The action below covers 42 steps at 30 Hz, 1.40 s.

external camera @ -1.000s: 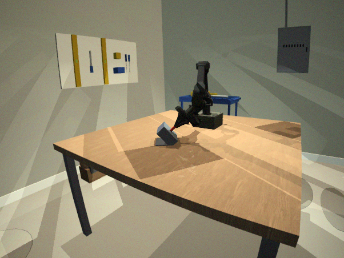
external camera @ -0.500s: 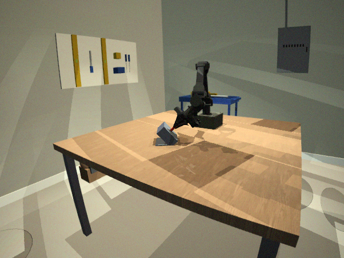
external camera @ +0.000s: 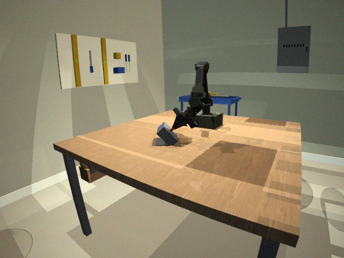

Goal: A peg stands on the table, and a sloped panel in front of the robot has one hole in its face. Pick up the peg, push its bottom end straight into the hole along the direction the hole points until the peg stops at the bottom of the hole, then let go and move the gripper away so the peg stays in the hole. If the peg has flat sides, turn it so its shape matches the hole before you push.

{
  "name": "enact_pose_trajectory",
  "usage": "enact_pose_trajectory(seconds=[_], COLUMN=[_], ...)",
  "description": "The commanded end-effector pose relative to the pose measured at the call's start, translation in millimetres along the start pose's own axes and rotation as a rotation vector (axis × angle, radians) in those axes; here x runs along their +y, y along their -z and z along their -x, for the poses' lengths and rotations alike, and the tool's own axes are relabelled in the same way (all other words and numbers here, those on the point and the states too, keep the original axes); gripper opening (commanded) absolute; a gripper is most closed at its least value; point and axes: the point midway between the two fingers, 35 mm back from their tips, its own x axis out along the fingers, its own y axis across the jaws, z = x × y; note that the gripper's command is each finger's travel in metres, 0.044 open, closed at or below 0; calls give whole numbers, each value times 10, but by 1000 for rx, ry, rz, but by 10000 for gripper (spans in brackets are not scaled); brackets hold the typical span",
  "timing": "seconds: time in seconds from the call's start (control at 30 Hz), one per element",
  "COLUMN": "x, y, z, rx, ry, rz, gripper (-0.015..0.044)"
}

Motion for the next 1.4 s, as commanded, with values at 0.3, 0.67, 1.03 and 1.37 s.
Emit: enact_pose_trajectory(seconds=[0.3, 0.67, 1.03, 1.37], x=[5, 5, 3, -2], y=[2, 2, -6, -33], z=[-25, -25, 21, 214], rx=[2, 2, 1, -2], ry=[0, 0, -1, -7], rz=[-2, -2, -1, 1], gripper=[0, 157, 440, 440])
